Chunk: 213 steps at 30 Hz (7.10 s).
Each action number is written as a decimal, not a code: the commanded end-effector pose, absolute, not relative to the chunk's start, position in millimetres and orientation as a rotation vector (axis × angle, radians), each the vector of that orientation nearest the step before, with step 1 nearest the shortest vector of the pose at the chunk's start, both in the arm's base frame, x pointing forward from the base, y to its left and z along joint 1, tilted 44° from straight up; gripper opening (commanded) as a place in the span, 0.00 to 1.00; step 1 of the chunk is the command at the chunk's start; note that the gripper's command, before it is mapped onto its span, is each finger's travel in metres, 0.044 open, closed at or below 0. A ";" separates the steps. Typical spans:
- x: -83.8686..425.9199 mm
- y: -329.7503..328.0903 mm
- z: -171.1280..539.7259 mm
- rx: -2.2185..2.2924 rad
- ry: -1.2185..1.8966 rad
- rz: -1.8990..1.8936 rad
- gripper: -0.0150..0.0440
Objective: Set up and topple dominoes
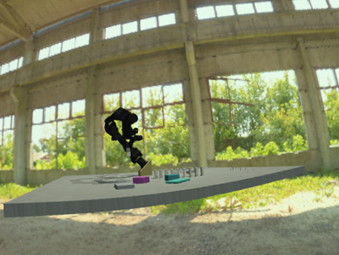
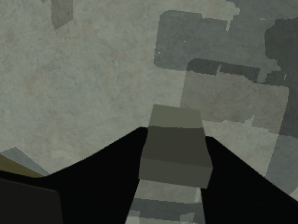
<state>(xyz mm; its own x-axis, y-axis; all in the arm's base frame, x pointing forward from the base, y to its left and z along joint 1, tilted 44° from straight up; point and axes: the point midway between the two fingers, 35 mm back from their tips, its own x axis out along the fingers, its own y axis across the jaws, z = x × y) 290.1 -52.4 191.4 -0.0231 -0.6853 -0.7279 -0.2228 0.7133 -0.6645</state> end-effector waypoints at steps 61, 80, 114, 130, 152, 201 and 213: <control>308.4 -56.7 10.5 -1.158 1.772 0.021 0.97; 315.7 30.0 101.8 -1.095 1.759 -0.037 0.91; 285.7 -27.9 77.7 0.021 1.174 -1.142 0.25; 285.7 -27.9 77.7 0.021 1.174 -1.142 0.25; 281.4 -77.2 27.9 0.020 1.172 -1.142 0.25; 325.8 -14.2 34.2 0.024 1.171 -1.140 0.25; 325.8 -14.2 34.2 0.024 1.171 -1.140 0.25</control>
<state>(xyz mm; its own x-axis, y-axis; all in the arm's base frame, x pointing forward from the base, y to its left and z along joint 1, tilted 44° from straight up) 326.0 -14.7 34.5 -0.0614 -0.6877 -0.7234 0.7056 0.4828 -0.5188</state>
